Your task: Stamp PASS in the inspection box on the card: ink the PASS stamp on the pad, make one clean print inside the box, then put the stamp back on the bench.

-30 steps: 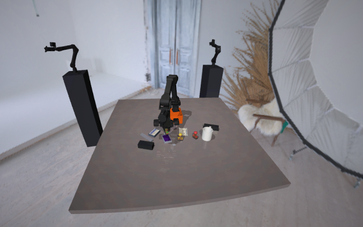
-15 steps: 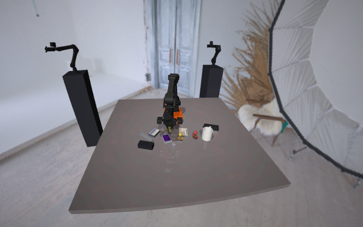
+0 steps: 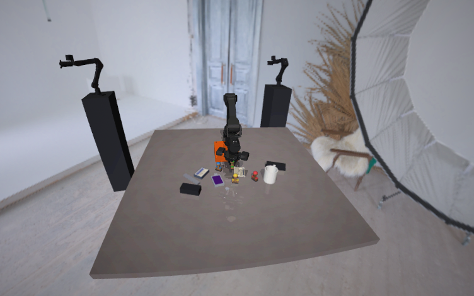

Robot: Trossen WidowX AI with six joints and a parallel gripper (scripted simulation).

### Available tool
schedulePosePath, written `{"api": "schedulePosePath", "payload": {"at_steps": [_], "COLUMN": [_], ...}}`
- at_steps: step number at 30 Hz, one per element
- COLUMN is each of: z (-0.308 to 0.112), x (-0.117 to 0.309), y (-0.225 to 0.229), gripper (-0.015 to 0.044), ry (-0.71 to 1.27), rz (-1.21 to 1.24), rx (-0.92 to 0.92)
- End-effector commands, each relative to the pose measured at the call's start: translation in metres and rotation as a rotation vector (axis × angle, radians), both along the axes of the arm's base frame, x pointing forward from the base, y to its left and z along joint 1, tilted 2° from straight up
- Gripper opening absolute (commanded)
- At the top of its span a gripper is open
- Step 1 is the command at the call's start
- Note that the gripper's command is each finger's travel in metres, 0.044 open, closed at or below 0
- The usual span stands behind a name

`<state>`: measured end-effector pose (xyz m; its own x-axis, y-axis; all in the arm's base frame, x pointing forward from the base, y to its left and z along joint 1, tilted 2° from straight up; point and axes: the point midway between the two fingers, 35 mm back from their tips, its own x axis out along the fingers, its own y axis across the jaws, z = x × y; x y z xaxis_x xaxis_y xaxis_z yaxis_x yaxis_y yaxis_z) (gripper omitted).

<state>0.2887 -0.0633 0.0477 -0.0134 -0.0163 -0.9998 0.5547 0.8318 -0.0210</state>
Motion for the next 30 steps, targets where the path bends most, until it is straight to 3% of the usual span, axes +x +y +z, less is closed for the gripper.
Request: {"api": "schedulePosePath", "payload": {"at_steps": [1, 15, 30], "z": [0.0, -0.005, -0.012], "x": [-0.007, -0.038, -0.038], "y": [0.021, 0.071, 0.072], "gripper": [0.0, 0.0, 0.0], "ry": [-0.01, -0.013, -0.014], "rz": [-0.098, -0.376, -0.379], "rx": [0.003, 0.006, 0.006]}}
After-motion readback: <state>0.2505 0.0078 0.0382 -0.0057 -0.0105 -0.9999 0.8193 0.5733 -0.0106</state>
